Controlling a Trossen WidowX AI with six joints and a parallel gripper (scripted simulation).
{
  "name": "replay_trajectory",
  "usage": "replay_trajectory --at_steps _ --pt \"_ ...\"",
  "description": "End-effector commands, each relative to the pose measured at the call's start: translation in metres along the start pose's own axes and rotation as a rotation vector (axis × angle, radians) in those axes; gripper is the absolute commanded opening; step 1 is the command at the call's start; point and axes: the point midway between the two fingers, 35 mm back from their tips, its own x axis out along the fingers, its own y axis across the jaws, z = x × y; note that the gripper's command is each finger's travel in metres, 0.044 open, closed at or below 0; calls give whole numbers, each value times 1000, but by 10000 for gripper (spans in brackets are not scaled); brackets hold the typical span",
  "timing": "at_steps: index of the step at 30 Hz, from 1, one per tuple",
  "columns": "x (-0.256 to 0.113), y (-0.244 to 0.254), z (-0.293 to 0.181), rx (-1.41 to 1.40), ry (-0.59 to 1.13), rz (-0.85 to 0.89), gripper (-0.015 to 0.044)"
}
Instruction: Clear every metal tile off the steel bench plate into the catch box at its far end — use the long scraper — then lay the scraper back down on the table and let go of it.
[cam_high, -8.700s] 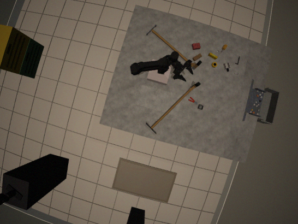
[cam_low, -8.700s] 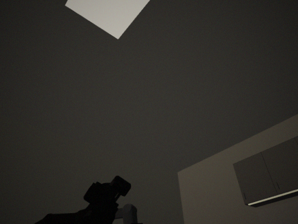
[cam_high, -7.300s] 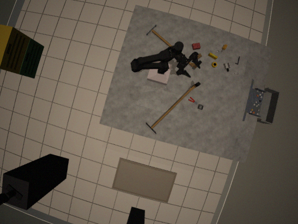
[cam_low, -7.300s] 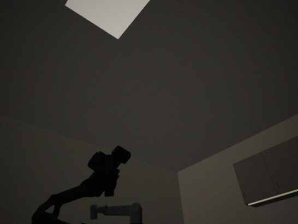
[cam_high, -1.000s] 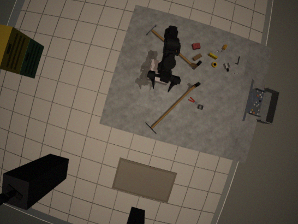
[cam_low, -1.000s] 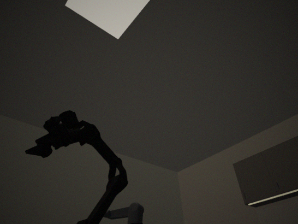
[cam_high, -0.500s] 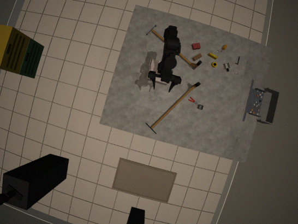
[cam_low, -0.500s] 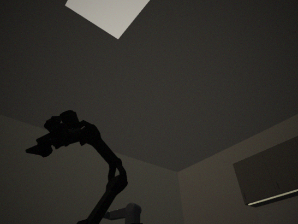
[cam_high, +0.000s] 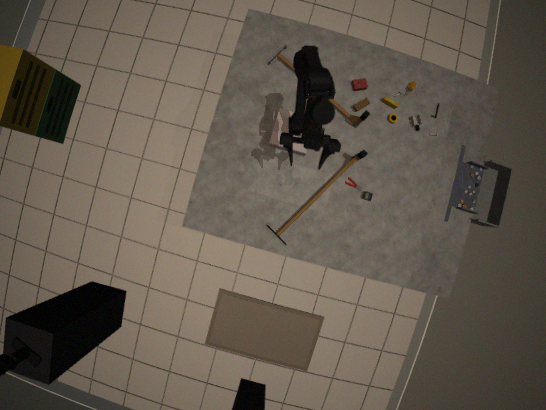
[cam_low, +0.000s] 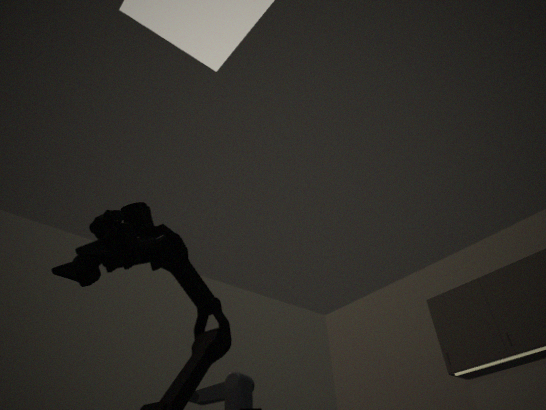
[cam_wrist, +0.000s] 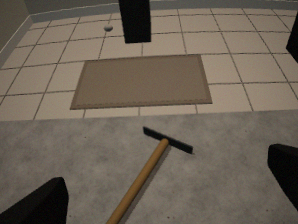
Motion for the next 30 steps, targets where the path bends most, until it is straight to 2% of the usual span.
replay_trajectory --at_steps 1,30 --pt "2 6 -4 1 -10 12 440" --pt "-6 60 -20 34 -142 186 440"
